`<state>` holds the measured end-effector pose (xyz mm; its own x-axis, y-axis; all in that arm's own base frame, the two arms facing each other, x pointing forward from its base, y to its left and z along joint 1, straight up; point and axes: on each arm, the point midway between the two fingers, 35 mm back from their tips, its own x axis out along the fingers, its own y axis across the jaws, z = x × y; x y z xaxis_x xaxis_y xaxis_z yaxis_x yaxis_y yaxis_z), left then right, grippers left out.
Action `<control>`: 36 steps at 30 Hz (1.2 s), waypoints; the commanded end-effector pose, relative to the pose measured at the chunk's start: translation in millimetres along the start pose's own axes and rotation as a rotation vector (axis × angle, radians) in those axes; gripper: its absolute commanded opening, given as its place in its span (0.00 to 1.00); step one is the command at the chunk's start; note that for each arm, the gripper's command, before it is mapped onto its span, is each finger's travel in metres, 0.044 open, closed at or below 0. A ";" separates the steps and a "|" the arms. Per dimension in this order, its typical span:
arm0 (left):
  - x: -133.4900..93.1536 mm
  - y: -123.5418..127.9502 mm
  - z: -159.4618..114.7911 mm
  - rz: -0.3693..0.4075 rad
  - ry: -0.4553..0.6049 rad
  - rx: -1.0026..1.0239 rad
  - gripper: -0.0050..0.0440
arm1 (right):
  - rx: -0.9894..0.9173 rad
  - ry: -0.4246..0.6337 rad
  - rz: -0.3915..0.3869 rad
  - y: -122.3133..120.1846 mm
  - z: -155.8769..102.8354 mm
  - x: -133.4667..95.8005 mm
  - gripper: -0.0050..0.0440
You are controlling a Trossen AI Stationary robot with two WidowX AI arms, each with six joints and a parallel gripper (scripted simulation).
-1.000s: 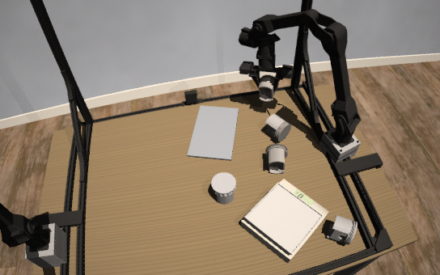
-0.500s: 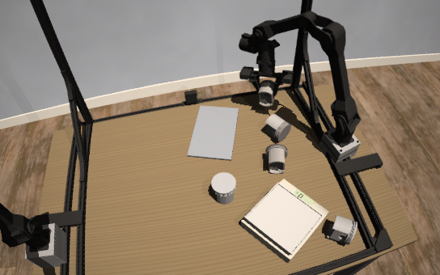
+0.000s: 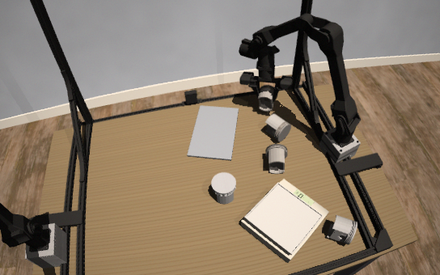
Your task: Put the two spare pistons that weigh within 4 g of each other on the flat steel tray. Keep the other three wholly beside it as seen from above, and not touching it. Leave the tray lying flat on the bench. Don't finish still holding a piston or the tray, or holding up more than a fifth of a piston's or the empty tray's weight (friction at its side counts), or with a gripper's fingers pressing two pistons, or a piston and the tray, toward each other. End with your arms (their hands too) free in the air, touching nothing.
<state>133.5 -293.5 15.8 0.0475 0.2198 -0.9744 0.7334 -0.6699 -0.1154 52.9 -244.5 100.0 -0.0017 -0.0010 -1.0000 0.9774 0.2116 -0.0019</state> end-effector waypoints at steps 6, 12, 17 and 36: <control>14.1 -0.4 -0.1 -0.005 0.009 0.003 0.43 | -0.001 0.001 0.002 0.3 -0.1 0.0 1.00; 23.2 0.2 0.8 -0.005 0.009 0.003 0.43 | -0.001 0.001 0.002 0.3 -0.1 0.0 1.00; 23.2 0.2 0.8 -0.005 0.009 0.003 0.43 | -0.001 0.001 0.002 0.3 -0.1 0.0 1.00; 23.2 0.2 0.8 -0.005 0.009 0.003 0.87 | -0.001 0.001 0.002 0.3 -0.1 0.0 1.00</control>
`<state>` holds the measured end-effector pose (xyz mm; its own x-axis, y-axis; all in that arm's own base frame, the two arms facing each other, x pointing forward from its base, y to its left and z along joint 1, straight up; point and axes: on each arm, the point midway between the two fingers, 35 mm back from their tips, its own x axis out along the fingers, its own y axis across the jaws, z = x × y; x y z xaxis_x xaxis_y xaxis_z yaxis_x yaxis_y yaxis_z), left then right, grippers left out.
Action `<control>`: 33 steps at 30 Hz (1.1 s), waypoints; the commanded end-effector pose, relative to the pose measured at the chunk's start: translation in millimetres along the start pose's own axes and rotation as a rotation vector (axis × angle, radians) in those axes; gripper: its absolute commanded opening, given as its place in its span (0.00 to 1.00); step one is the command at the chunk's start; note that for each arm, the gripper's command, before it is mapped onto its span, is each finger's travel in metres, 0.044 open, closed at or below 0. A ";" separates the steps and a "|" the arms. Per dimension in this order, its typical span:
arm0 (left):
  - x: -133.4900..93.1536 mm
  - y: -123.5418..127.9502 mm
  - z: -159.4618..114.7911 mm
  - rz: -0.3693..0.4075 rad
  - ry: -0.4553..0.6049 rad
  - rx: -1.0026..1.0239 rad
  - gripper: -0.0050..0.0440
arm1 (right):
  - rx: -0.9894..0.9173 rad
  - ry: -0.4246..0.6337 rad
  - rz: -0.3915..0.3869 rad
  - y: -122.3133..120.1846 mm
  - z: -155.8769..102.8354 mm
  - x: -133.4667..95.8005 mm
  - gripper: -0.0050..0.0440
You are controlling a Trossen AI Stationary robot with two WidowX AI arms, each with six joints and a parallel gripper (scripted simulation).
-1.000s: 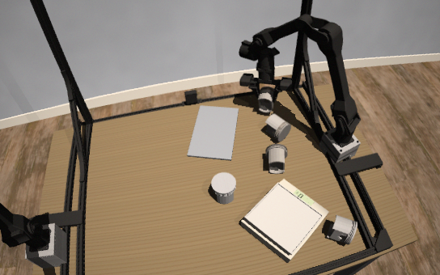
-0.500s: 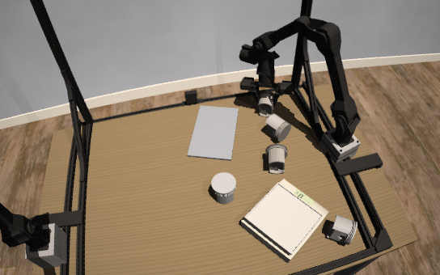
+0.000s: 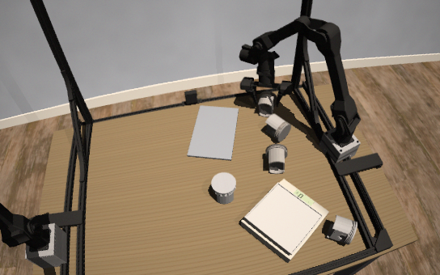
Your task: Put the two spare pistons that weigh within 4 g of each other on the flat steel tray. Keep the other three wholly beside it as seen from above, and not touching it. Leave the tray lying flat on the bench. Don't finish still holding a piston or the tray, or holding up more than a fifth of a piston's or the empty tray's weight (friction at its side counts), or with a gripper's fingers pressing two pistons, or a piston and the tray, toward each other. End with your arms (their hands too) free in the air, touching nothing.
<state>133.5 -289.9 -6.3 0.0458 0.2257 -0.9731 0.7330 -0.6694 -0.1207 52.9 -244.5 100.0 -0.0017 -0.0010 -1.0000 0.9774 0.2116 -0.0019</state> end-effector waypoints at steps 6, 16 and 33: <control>-5.7 0.0 -0.9 0.000 0.005 0.002 0.87 | -0.001 0.001 0.002 0.3 -0.1 0.0 1.00; -19.1 0.1 -1.0 0.000 0.005 0.002 0.87 | -0.001 0.001 0.002 0.3 -0.1 0.0 1.00; -44.1 0.2 -1.0 0.000 0.005 0.002 0.87 | -0.001 0.001 0.002 0.3 -0.1 0.0 1.00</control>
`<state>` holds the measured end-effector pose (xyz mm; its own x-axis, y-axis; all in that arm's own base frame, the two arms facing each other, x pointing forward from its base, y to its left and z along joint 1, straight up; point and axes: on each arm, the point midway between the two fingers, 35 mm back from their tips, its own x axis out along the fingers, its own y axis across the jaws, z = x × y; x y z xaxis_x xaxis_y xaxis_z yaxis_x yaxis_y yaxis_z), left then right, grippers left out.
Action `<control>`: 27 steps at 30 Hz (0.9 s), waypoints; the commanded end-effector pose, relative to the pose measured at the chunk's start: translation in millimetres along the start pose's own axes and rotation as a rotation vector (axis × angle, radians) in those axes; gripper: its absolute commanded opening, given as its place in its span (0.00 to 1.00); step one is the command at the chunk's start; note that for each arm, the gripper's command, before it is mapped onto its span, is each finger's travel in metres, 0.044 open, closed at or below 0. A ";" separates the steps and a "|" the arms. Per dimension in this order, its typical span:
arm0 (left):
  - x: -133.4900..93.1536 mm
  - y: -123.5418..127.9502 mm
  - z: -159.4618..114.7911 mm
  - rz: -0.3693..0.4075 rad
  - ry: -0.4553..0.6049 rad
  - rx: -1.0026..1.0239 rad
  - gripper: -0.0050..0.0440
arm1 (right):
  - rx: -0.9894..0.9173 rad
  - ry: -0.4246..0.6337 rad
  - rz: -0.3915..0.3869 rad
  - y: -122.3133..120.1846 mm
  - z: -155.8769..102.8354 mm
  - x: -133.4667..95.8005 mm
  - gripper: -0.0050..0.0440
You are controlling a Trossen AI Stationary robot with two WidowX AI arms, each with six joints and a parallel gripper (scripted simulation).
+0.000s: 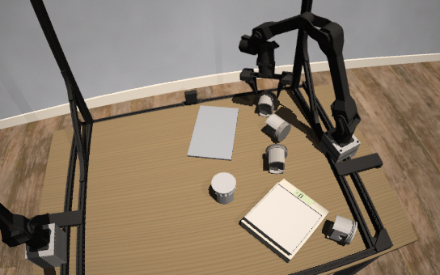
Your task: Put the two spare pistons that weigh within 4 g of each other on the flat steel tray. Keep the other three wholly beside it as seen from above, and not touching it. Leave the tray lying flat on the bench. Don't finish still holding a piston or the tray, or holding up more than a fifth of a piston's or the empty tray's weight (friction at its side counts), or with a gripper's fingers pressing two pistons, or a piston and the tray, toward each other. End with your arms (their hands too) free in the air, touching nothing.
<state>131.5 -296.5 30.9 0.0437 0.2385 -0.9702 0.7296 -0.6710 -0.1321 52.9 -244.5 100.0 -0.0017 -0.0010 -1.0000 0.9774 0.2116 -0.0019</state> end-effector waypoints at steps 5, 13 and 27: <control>-14.7 1.6 0.2 0.011 -0.003 -0.003 0.87 | -0.001 0.001 0.002 0.3 -0.1 0.0 1.00; -26.9 1.7 0.2 0.012 -0.004 -0.003 0.87 | -0.001 0.001 0.002 0.3 -0.1 0.0 1.00; -80.6 -5.4 -10.7 0.012 -0.005 -0.004 0.87 | -0.001 0.001 0.002 0.3 -0.1 0.0 1.00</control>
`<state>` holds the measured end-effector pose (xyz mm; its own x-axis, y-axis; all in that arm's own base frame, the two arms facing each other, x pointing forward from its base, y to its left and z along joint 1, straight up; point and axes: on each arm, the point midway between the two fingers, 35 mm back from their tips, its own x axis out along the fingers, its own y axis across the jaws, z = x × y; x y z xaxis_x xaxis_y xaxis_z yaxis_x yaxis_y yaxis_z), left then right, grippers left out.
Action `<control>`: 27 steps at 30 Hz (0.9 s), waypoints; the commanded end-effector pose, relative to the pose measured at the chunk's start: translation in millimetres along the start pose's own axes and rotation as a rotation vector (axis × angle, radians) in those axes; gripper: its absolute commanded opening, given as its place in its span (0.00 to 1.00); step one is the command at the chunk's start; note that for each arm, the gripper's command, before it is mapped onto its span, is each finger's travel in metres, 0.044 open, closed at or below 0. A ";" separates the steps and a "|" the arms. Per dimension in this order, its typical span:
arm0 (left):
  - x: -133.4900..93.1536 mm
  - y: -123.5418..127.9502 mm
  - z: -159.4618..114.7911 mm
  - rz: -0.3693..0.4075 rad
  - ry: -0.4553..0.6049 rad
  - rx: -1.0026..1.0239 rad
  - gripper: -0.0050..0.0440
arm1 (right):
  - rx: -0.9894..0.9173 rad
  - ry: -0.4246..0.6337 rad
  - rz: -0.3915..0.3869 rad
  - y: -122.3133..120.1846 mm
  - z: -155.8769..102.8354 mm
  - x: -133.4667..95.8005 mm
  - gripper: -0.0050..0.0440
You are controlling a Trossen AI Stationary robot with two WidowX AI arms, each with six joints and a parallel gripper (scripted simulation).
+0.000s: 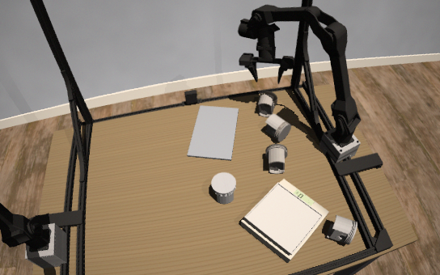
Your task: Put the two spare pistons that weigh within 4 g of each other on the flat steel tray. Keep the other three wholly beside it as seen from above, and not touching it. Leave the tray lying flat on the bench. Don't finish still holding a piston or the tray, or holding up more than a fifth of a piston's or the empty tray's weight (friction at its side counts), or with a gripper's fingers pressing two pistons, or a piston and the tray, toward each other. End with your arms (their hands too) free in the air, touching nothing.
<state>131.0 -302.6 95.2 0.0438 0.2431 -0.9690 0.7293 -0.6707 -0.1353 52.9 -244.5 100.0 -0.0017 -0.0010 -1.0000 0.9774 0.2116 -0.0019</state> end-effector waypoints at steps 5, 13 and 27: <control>-34.3 -3.3 -6.1 0.015 -0.009 -0.004 0.87 | -0.001 0.001 0.002 0.3 -0.1 0.0 1.00; -35.2 -3.6 -6.0 0.015 -0.035 -0.109 0.87 | -0.001 0.001 0.002 0.3 -0.1 0.0 1.00; -35.2 -3.6 -6.0 0.012 -0.104 -0.421 0.87 | -0.001 0.001 0.002 0.3 -0.1 0.0 1.00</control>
<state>131.8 -307.0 130.8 0.0105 0.1625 -0.9866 0.9241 -0.3785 -0.0525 52.9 -244.5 100.0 -0.0017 -0.0010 -1.0000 0.9774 0.2116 -0.0019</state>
